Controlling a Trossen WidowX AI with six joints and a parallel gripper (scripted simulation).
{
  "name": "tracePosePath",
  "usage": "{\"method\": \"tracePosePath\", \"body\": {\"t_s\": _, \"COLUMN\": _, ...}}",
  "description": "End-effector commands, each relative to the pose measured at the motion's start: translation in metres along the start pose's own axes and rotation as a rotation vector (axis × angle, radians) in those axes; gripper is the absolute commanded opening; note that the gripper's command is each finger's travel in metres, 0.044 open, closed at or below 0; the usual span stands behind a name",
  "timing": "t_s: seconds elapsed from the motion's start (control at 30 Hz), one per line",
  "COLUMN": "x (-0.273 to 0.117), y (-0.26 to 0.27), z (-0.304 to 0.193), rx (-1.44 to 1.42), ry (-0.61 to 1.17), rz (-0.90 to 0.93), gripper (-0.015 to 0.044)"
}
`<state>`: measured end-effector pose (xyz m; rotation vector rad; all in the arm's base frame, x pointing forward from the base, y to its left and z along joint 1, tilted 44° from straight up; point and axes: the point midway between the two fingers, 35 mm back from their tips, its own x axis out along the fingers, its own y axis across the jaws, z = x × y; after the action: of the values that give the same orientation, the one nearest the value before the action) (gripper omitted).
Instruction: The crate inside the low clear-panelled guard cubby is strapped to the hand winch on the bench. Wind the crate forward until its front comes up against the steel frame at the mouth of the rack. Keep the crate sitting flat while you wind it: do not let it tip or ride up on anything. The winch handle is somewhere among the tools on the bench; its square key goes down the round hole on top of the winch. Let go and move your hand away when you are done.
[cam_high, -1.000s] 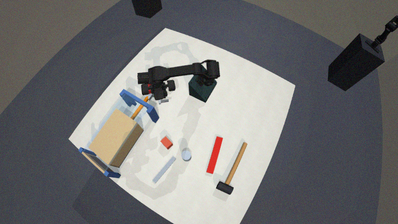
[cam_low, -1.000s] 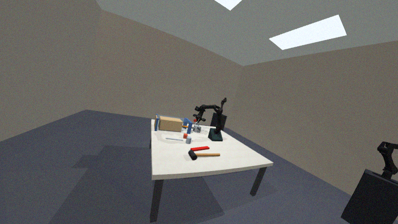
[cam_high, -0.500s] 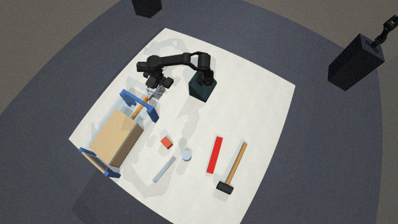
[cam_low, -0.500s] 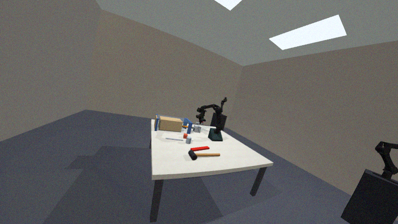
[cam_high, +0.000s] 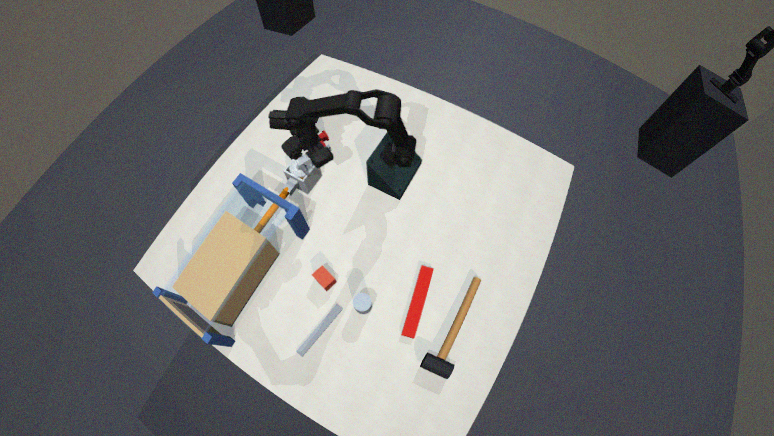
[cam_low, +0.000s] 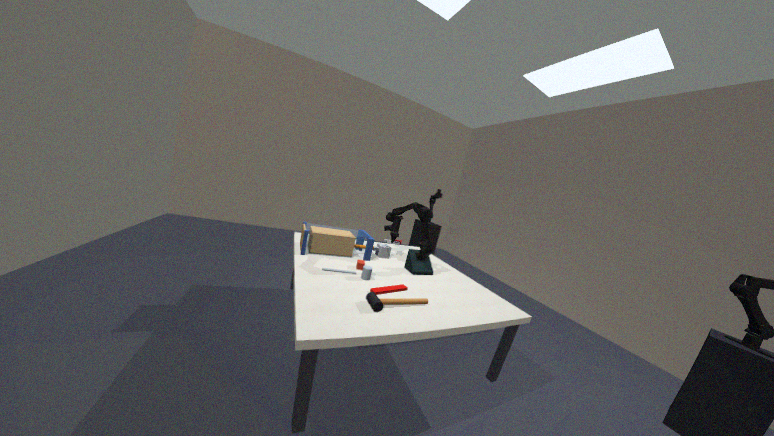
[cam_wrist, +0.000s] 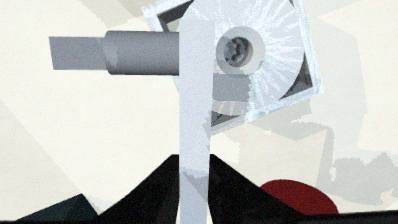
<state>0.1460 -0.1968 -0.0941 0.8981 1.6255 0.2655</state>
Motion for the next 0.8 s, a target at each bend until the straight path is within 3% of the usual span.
{"method": "tracePosePath", "body": {"t_s": 0.0, "x": -0.0009, "y": 0.0005, "z": 0.0007, "rx": -0.011, "ry": -0.001, "rz": -0.038, "gripper": 0.0}}
{"method": "tracePosePath", "body": {"t_s": 0.77, "x": -0.0003, "y": 0.0014, "z": 0.0014, "rx": -0.016, "ry": 0.011, "rz": -0.43, "gripper": 0.0}}
